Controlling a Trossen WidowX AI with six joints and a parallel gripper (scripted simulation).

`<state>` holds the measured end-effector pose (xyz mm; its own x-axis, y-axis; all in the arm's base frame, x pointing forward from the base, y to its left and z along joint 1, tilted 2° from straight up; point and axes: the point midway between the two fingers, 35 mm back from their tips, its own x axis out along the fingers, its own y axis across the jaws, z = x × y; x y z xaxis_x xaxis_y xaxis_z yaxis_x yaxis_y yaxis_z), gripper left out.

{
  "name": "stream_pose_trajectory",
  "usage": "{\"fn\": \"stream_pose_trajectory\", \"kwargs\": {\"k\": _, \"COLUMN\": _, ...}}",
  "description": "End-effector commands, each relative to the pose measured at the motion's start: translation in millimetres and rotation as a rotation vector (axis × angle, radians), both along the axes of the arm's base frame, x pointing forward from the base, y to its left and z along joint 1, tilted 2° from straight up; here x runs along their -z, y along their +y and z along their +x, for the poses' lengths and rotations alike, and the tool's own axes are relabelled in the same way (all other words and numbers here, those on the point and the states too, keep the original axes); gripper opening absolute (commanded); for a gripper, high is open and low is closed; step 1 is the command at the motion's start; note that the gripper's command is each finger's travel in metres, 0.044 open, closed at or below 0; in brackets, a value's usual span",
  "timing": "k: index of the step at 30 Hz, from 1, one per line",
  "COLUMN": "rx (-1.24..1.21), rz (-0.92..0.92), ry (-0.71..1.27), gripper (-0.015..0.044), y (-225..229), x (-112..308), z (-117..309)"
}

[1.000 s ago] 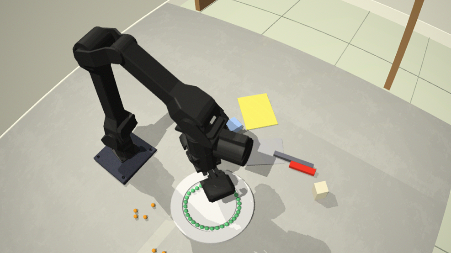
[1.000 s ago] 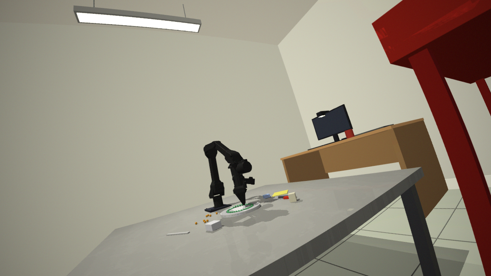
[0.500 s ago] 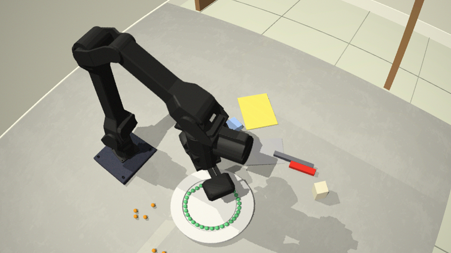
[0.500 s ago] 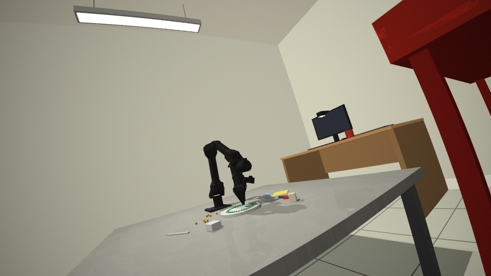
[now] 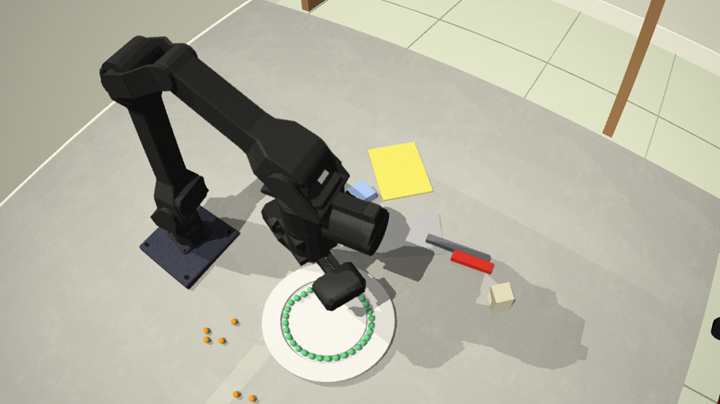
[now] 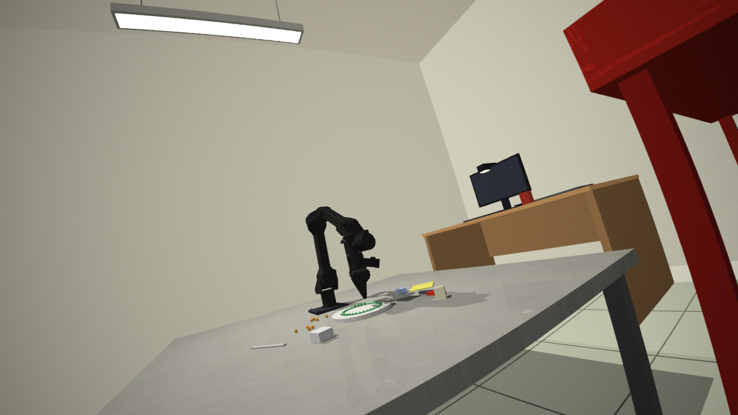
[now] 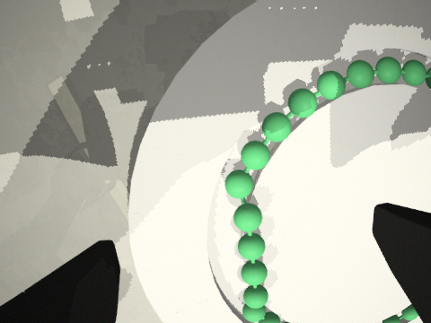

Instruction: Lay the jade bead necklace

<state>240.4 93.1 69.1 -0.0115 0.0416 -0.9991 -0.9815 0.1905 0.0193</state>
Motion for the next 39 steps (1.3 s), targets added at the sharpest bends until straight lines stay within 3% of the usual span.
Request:
{"fn": "stream_pose_trajectory", "kwargs": {"k": 1, "rx": -0.1, "rz": 0.001, "ry": -0.015, "gripper": 0.023, "y": -5.5, "x": -14.0, "z": 1.0}}
{"fn": "stream_pose_trajectory", "kwargs": {"k": 6, "rx": -0.1, "rz": 0.001, "ry": -0.015, "gripper": 0.012, "y": -5.5, "x": -14.0, "z": 1.0}}
{"fn": "stream_pose_trajectory", "kwargs": {"k": 39, "rx": -0.1, "rz": 0.001, "ry": -0.015, "gripper": 0.012, "y": -3.8, "x": 26.1, "z": 0.8}}
